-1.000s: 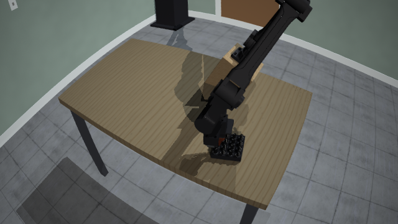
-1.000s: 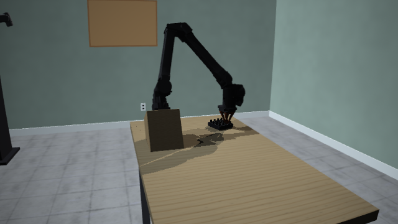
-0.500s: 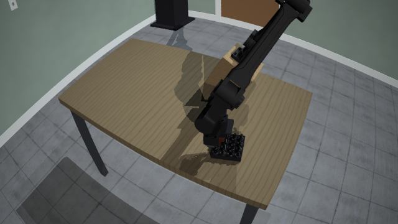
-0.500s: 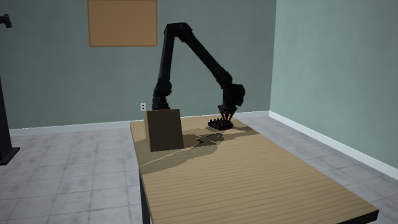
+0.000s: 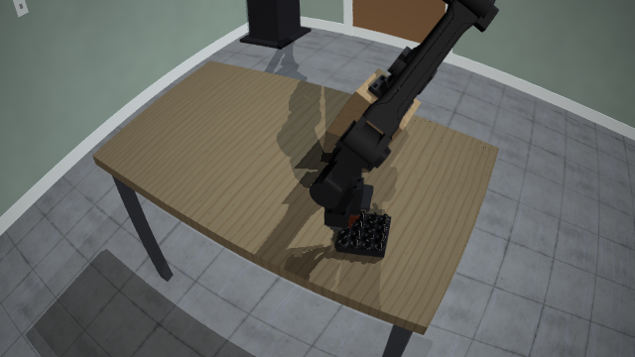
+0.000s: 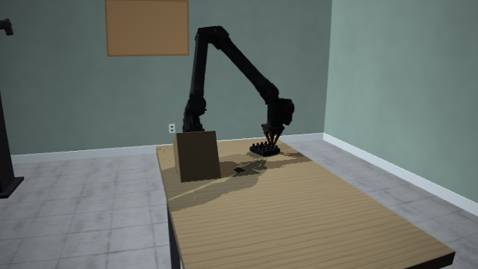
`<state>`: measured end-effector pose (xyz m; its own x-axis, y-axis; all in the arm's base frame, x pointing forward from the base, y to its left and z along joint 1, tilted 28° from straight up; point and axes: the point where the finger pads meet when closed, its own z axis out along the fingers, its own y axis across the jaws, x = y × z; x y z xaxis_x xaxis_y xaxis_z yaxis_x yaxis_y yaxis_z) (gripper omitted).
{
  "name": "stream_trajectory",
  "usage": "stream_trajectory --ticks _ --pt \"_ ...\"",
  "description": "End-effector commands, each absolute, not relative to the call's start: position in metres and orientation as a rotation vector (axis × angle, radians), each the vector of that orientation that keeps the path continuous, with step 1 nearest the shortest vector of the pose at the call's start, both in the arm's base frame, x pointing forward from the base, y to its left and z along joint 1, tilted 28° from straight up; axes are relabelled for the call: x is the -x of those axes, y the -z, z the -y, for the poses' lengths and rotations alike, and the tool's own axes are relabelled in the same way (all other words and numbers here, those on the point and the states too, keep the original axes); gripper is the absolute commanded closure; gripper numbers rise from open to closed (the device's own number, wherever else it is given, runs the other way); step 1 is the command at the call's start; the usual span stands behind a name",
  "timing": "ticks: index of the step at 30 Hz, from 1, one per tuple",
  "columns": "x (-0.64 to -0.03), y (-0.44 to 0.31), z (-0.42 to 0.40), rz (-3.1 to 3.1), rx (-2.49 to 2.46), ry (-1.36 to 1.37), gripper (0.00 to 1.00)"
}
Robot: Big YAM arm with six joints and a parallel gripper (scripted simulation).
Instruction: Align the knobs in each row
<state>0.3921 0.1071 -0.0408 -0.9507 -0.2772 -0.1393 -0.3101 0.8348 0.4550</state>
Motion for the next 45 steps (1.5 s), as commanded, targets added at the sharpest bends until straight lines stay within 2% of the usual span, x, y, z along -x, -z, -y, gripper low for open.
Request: stream_trajectory --ticks 1,24,25,45 --pt "-0.418 0.014 -0.096 -2.884 0.474 -0.719 0.82" --pt "-0.419 0.005 -0.091 -2.887 0.482 -0.720 0.82" --pt "-0.419 0.005 -0.091 -2.887 0.482 -0.720 0.00" --pt "-0.418 -0.062 -0.055 -2.879 0.476 -0.707 0.00"
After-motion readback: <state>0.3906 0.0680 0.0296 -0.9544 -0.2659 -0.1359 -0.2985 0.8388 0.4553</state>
